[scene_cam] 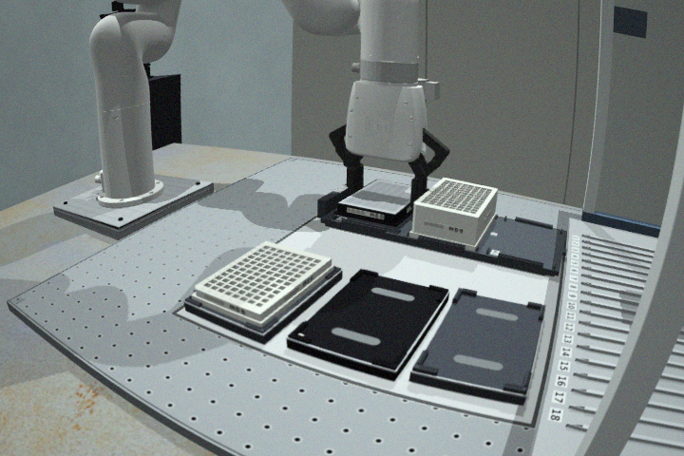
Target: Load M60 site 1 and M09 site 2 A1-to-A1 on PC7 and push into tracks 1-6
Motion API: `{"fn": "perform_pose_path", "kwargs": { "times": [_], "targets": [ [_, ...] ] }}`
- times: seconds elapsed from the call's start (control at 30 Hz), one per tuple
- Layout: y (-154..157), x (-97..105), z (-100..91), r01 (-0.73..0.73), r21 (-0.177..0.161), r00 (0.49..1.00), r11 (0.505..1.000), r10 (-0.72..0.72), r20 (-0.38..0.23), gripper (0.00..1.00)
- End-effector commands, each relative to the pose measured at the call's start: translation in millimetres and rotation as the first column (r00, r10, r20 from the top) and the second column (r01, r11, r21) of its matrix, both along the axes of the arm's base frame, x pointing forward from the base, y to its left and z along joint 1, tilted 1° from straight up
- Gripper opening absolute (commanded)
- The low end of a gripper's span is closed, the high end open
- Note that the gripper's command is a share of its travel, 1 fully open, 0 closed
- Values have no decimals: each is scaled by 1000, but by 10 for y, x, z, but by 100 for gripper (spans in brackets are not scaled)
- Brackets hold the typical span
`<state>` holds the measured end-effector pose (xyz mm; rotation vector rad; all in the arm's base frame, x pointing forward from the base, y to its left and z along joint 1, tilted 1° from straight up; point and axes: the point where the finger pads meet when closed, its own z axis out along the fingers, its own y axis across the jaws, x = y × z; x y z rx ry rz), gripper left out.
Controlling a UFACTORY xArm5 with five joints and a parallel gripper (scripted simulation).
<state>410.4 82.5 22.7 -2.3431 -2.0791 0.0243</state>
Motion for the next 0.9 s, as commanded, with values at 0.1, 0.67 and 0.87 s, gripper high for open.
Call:
{"fn": "perform_pose_path", "kwargs": {
  "times": [0.1,0.67,0.87],
  "targets": [
    [3,14,-22,0,15,1000,1000,0,1,0],
    [3,14,-22,0,15,1000,1000,0,1,0],
    [3,13,-29,0,15,1000,1000,0,1,100]
  ]
}}
